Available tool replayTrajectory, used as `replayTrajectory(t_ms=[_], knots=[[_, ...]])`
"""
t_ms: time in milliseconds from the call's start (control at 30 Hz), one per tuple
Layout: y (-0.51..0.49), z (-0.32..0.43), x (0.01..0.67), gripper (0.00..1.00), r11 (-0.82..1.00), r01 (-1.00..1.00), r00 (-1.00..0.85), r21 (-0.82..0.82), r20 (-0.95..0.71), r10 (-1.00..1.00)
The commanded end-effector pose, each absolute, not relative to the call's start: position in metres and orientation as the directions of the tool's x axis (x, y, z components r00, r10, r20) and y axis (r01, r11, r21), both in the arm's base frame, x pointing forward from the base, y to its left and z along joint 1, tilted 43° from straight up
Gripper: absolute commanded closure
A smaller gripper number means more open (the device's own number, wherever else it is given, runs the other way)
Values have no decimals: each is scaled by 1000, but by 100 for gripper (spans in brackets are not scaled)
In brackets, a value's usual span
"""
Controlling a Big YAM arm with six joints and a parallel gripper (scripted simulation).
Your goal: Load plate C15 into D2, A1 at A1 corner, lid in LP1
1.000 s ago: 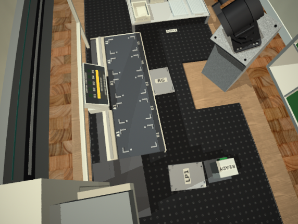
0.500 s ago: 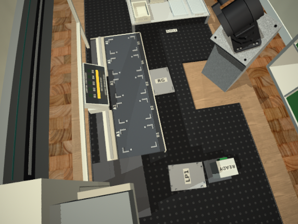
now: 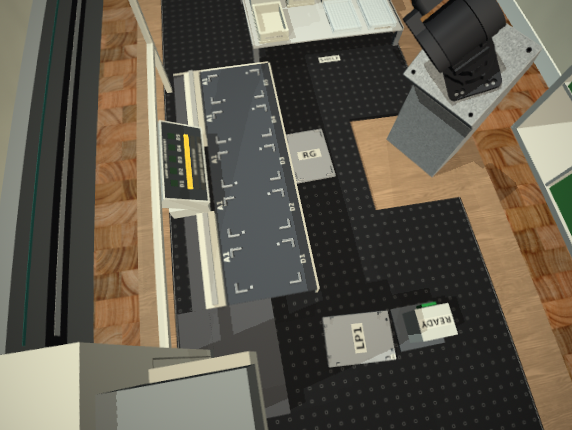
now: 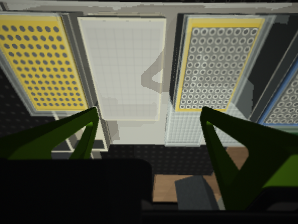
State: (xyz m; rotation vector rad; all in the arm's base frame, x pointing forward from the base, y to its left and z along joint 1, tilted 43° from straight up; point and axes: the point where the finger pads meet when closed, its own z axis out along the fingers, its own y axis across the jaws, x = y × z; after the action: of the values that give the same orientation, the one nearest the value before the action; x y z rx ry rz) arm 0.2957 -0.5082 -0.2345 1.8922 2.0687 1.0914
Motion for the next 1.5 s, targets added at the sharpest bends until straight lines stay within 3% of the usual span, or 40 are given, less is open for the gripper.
replayTrajectory(t_ms=[0,1467], knots=[[-546,-186,321,0,-28,800,-190,599,298,936],[-560,-178,307,0,-63,799,-148,599,297,943]])
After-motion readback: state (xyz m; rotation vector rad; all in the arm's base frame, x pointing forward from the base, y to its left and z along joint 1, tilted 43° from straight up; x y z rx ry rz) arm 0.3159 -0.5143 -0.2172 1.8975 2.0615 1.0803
